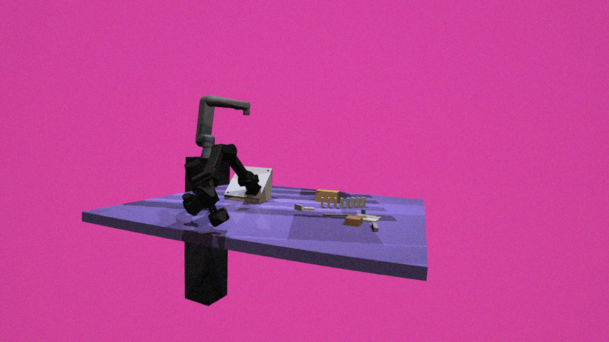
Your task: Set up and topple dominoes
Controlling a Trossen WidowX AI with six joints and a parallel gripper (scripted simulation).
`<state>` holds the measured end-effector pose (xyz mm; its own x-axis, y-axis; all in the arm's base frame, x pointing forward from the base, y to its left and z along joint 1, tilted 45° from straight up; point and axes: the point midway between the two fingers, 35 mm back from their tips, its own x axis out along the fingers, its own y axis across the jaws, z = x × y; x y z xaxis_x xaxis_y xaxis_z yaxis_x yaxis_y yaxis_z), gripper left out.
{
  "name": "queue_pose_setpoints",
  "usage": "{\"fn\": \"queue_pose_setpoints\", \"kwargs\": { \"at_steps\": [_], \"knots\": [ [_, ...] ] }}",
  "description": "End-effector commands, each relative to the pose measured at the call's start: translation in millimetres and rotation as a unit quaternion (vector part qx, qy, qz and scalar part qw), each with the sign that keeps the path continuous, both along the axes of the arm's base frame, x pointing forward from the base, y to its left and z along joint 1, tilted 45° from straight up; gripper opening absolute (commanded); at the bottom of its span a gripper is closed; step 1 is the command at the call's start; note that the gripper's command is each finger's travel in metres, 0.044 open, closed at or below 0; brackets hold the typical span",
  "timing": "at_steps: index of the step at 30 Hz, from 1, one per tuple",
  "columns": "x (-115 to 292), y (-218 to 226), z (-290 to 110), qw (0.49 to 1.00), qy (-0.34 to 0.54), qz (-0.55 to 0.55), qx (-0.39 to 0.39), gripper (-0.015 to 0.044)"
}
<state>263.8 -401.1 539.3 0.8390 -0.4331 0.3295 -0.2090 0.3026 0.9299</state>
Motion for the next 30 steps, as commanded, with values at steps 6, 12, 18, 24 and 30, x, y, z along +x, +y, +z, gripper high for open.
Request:
{"fn": "queue_pose_setpoints", "kwargs": {
  "at_steps": [6, 12, 18, 24, 30],
  "knots": [
    [100, 34, -69, 0.995, 0.085, 0.025, 0.040, 0.0440],
    [159, 79, -121, 0.984, 0.163, 0.043, 0.061, 0.0440],
    [201, 129, -183, 0.960, 0.268, 0.057, 0.061, 0.0440],
    [227, 191, -257, 0.908, 0.411, 0.074, 0.016, 0.0440],
    [227, 259, -327, 0.824, 0.551, 0.113, -0.065, 0.0440]
  ]
}}
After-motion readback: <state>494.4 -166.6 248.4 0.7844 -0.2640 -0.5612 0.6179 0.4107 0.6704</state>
